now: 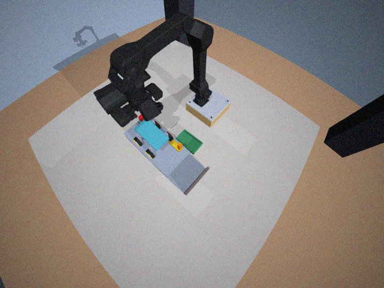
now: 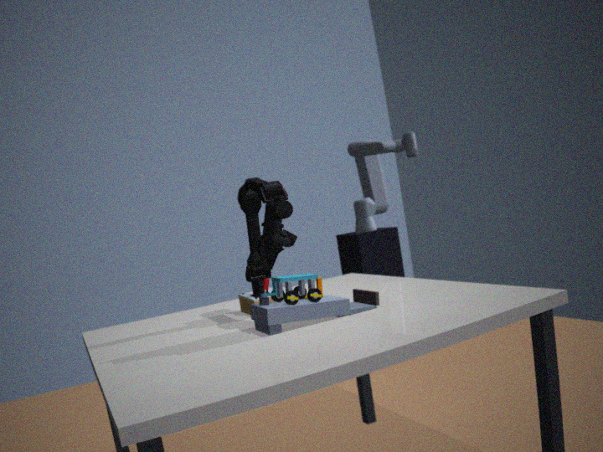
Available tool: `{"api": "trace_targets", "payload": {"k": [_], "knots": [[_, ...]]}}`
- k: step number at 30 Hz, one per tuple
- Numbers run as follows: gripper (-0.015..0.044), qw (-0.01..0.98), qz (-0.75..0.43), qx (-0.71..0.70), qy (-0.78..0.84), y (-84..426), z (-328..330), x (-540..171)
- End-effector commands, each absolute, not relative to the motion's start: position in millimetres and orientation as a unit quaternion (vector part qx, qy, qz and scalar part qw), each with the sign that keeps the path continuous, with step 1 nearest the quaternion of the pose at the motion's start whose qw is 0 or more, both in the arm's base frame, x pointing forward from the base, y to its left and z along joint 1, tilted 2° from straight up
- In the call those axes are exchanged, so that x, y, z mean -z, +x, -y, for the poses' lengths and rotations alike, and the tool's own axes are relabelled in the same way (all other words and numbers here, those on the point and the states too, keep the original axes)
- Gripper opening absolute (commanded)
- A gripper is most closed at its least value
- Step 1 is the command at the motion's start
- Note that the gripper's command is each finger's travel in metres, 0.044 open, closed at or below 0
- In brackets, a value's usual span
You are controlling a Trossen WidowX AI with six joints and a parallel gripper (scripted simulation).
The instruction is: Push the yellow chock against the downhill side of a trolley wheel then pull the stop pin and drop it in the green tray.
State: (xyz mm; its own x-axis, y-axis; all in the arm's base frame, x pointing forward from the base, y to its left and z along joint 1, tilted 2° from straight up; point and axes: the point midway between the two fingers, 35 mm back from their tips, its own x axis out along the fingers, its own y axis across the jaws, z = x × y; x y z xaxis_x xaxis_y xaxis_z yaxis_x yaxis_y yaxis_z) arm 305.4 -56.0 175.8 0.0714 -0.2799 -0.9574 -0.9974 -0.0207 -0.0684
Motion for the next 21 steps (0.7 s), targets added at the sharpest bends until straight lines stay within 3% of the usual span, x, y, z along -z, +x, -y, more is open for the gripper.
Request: {"api": "trace_targets", "payload": {"k": [1, 21], "knots": [[0.019, 0.434, -0.546, -0.412, -0.587, 305.6, 57.8, -173.3], [0.019, 0.434, -0.546, -0.412, -0.587, 307.4, 65.9, -146.6]]}}
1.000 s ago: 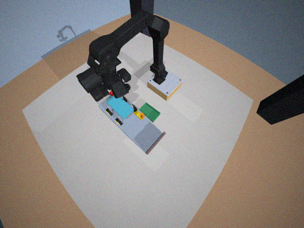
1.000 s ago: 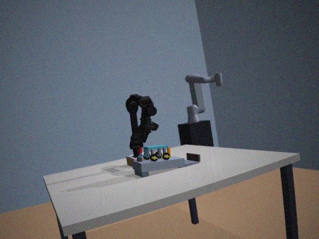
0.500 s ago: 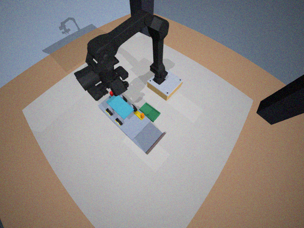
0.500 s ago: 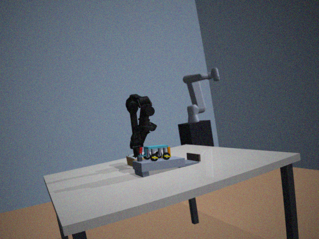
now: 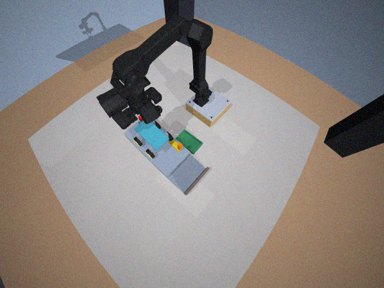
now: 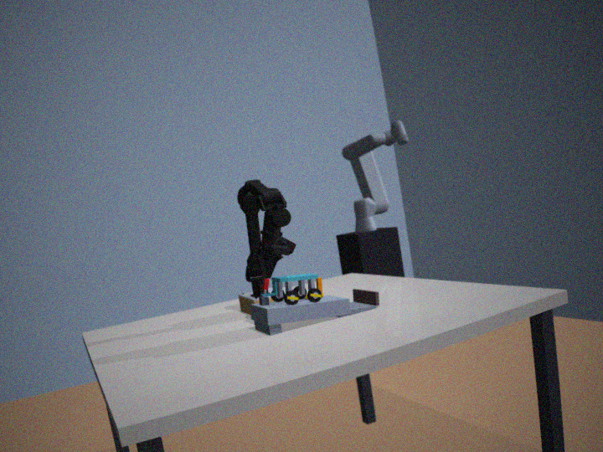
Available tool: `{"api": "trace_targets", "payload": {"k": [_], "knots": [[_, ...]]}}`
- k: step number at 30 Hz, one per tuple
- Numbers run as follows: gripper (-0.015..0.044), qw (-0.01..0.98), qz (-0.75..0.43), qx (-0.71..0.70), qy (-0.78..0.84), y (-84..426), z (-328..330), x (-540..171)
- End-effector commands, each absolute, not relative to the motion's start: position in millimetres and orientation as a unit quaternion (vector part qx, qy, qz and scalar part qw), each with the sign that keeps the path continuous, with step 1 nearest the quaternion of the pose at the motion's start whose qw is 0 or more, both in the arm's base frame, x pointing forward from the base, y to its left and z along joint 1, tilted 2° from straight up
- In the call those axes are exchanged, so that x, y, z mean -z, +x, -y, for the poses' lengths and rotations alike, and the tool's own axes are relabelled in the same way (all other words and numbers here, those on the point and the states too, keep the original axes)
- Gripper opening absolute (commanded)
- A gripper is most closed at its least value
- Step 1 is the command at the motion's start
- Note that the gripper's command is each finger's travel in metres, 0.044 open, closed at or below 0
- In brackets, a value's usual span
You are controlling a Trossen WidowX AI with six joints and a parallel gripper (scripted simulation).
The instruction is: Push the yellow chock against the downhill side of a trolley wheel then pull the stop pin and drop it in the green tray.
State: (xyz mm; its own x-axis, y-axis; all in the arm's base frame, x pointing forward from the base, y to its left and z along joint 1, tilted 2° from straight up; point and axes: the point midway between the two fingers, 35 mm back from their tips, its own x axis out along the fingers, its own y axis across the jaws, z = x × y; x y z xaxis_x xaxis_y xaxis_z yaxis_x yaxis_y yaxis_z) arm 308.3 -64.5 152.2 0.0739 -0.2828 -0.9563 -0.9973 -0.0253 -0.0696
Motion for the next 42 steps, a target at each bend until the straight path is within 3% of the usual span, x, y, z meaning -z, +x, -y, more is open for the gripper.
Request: {"api": "trace_targets", "payload": {"k": [1, 42], "knots": [[0.019, 0.434, -0.546, -0.412, -0.587, 307.4, 65.9, -146.6], [0.019, 0.433, -0.546, -0.411, -0.587, 309.9, 77.3, -108.4]]}}
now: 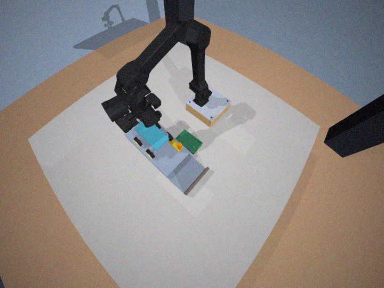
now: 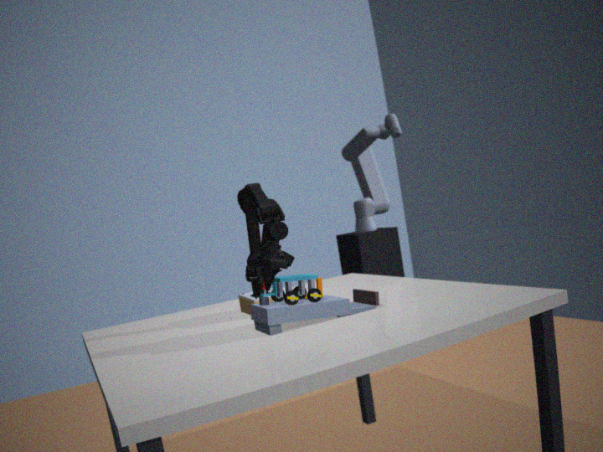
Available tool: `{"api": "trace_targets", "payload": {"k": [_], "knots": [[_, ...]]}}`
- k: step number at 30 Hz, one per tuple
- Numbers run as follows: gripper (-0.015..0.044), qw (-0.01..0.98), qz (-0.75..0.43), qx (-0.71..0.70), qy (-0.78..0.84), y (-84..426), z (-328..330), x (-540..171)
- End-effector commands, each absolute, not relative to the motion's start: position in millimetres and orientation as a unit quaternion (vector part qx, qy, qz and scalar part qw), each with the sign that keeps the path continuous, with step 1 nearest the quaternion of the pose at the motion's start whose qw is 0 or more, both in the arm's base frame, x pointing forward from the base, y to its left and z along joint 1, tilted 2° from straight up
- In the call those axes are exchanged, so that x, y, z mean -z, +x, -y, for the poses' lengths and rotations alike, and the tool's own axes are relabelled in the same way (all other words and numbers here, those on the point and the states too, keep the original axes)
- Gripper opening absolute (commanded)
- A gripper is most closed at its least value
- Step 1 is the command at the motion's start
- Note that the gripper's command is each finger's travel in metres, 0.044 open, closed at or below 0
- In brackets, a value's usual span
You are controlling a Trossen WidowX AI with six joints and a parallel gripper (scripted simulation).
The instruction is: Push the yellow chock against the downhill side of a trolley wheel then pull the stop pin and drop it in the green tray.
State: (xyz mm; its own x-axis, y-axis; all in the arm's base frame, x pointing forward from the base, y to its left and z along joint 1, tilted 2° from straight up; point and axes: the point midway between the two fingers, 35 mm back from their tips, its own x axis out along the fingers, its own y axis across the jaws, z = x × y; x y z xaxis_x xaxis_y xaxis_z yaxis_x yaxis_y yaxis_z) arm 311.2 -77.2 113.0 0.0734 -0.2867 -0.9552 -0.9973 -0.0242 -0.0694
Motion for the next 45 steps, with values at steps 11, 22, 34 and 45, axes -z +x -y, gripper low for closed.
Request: {"api": "trace_targets", "payload": {"k": [11, 22, 34, 45], "knots": [[0.0058, 0.436, -0.546, -0.408, -0.588, 311.0, 77.3, -111.8], [0.0, 0.435, -0.546, -0.409, -0.588, 310.7, 77.1, -114.5], [0.0, 0.433, -0.546, -0.411, -0.587, 308.0, 75.7, -122.5], [0.0, 0.434, -0.546, -0.411, -0.587, 307.4, 74.3, -128.1]]}}
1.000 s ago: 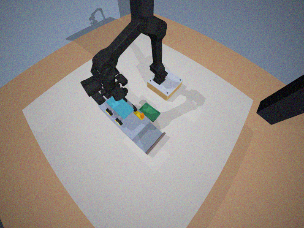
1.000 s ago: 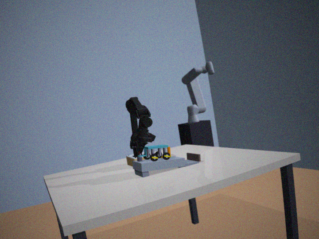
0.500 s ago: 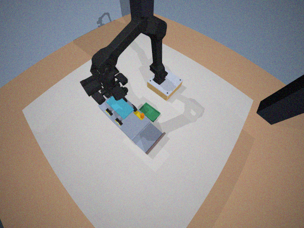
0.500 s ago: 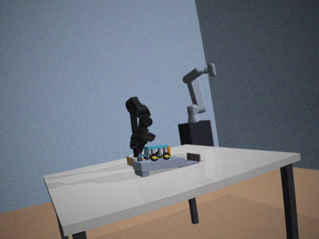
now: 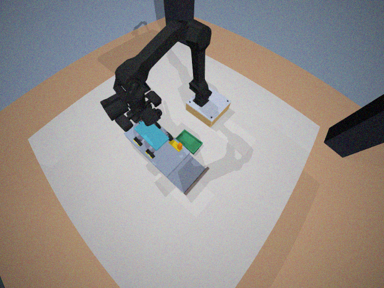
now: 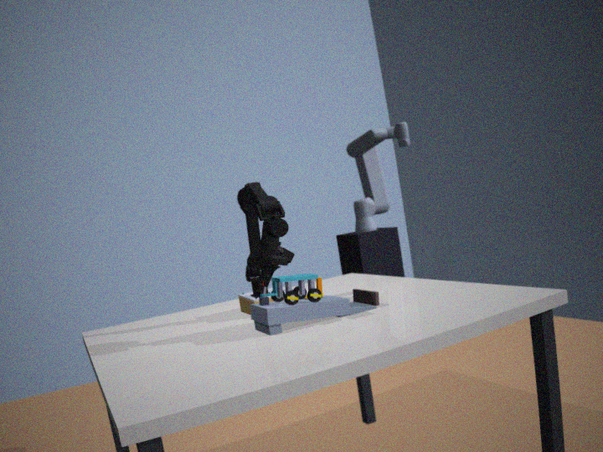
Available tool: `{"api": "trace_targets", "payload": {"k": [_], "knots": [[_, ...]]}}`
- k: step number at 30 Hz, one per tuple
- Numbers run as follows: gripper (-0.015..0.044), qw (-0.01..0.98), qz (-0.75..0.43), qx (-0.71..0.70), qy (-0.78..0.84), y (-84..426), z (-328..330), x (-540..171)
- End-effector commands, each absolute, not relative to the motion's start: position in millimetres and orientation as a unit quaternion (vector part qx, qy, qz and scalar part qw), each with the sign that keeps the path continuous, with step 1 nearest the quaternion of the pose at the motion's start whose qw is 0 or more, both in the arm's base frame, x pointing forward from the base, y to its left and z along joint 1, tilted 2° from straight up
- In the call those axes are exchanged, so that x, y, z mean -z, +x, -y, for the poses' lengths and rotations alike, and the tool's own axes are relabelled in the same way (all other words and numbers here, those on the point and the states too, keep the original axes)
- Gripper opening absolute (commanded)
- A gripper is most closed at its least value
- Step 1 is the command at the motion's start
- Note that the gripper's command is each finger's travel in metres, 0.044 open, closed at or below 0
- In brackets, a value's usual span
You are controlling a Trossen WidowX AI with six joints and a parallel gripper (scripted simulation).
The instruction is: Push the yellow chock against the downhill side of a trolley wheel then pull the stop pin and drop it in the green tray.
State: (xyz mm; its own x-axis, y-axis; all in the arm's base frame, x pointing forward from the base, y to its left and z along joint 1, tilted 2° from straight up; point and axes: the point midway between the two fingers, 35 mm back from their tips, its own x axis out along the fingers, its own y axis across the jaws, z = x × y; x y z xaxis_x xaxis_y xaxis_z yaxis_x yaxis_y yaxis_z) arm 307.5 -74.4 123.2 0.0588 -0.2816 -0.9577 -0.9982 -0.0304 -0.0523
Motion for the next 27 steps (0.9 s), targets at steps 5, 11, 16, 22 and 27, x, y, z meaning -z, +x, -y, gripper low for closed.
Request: {"api": "trace_targets", "payload": {"k": [5, 11, 16, 22, 27], "knots": [[0.0, 0.434, -0.546, -0.411, -0.587, 307.3, 73.6, -130.7], [0.0, 0.434, -0.546, -0.411, -0.587, 307.1, 72.9, -133.8], [0.0, 0.434, -0.546, -0.411, -0.587, 307.0, 72.3, -136.5], [0.0, 0.434, -0.546, -0.411, -0.587, 306.9, 71.7, -139.5], [0.0, 0.434, -0.546, -0.411, -0.587, 306.7, 71.2, -141.9]]}}
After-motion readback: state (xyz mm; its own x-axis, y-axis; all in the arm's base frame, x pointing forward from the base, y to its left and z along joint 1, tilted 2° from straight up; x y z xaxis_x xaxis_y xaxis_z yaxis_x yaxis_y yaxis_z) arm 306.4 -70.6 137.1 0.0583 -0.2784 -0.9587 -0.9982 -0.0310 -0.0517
